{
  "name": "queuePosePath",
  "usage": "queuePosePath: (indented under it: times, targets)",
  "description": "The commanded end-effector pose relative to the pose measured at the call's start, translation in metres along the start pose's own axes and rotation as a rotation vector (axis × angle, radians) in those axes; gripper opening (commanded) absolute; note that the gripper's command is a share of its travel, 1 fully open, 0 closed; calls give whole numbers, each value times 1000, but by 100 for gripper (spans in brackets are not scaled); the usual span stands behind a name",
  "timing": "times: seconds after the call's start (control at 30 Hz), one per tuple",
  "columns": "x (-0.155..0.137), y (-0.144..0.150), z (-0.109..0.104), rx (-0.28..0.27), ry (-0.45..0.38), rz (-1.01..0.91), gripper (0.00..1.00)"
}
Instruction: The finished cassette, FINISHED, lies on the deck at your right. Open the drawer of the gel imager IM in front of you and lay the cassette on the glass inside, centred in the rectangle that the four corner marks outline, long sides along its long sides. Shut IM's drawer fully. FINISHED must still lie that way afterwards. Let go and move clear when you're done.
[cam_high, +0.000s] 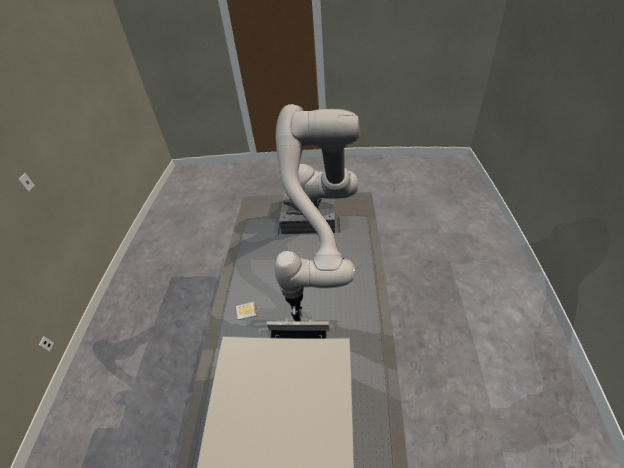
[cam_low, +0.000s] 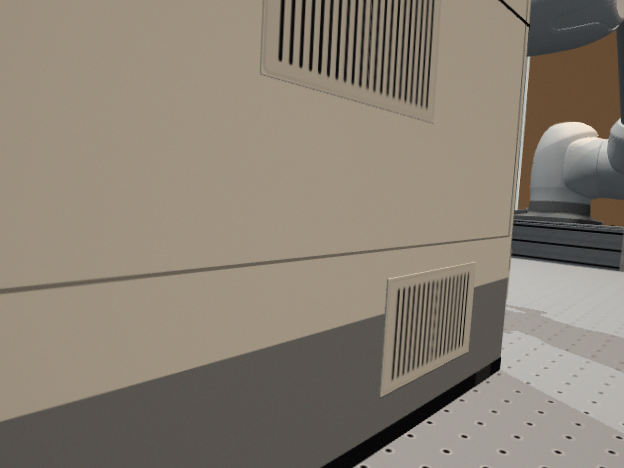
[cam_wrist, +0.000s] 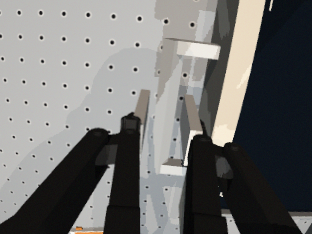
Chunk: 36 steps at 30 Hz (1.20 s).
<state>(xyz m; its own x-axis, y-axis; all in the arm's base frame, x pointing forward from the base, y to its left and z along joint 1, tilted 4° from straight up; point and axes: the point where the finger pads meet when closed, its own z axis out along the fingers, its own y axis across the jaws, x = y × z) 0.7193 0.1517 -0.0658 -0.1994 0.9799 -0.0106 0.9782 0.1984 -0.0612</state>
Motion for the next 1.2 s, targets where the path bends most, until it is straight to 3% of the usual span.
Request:
queuePosePath:
  times: [0.0,0.3,1.17]
  targets:
    - [0,0,0,0,0,0,27]
    - [0,0,0,0,0,0,27]
    - [0,0,-30,0,0,0,27]
